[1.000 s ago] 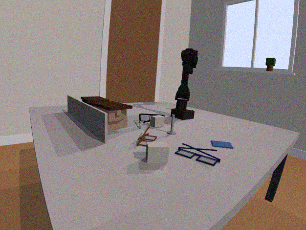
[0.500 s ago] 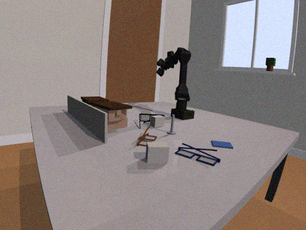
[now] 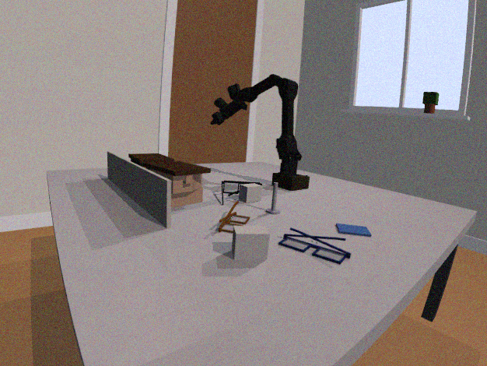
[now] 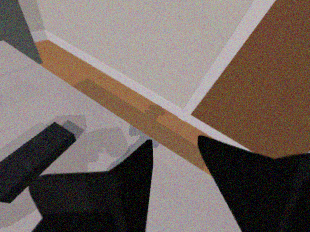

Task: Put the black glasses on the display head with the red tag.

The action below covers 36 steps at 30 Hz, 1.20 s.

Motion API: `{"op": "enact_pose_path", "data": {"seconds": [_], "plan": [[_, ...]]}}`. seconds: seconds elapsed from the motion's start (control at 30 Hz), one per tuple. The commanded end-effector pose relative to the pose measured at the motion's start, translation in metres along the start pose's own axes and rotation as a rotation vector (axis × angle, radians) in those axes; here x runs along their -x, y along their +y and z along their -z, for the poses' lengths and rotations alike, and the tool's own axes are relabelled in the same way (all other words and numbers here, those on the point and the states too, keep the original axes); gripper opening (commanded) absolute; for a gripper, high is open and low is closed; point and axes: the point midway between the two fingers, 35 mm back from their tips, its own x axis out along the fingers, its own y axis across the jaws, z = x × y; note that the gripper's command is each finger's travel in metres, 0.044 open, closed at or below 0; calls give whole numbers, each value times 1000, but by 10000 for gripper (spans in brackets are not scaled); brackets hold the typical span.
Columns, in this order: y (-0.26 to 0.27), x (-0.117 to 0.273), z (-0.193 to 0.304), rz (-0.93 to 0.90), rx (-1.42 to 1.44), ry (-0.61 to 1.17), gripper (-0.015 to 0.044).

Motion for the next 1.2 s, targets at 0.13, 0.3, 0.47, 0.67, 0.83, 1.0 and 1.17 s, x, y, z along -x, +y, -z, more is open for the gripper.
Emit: {"op": "enact_pose_path", "data": {"seconds": [0.13,0.3,0.47,0.67,0.83,1.0,1.17], "plan": [[145,-10,-16,-284,-85,104,200],[234,4,-14,-431,-117,216,200],[316,34,-1,-544,-119,353,200],[403,89,29,-626,-76,537,200],[457,146,66,-637,-3,689,200],[492,210,113,-590,105,817,200],[500,250,145,-528,189,874,200]]}}
